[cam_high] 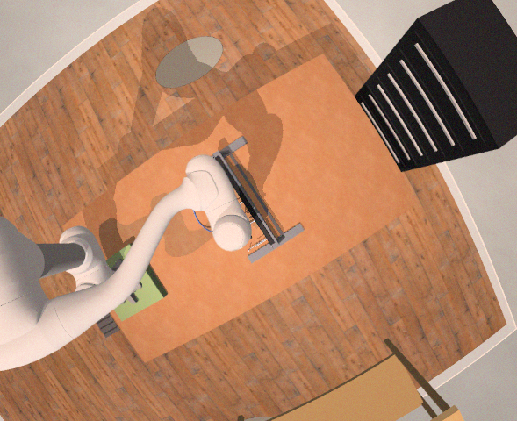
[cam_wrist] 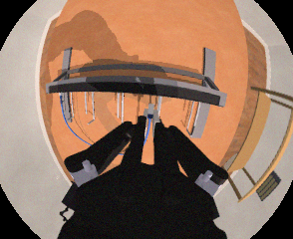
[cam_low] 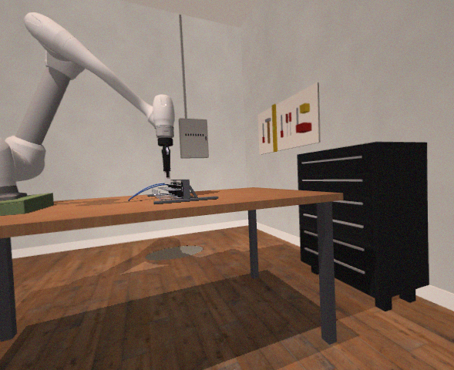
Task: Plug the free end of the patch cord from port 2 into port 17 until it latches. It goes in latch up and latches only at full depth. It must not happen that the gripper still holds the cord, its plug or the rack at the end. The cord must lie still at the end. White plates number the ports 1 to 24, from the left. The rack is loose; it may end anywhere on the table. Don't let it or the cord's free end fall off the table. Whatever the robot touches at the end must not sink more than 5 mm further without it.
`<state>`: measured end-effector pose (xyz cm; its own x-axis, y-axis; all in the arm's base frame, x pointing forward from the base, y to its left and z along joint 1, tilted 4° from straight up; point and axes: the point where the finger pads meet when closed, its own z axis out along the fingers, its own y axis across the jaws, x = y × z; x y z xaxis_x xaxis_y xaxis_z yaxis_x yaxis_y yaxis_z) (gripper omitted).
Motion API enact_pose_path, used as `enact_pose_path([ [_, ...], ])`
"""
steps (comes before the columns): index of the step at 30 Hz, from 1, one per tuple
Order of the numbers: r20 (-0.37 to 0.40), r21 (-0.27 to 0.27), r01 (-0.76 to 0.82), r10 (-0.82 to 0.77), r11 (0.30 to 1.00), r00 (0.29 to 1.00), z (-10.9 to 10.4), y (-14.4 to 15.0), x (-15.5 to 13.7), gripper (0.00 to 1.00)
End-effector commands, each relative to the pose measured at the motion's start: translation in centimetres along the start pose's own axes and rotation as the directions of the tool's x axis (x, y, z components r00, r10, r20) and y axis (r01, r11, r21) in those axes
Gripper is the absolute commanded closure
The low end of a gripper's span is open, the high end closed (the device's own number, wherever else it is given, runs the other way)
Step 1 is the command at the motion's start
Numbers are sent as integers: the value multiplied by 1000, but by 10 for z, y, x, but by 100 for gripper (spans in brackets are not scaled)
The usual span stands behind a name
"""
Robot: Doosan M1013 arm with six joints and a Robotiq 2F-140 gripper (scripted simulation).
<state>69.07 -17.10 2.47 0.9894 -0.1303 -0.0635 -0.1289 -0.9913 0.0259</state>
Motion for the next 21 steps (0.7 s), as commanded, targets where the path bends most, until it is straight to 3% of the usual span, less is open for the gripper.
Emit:
enact_pose_path([
  [1, -2, -3, 0, 0, 1000, 1000, 0, 0, 10, 100],
  [21, -2, -3, 0, 0, 1000, 1000, 0, 0, 20, 100],
])
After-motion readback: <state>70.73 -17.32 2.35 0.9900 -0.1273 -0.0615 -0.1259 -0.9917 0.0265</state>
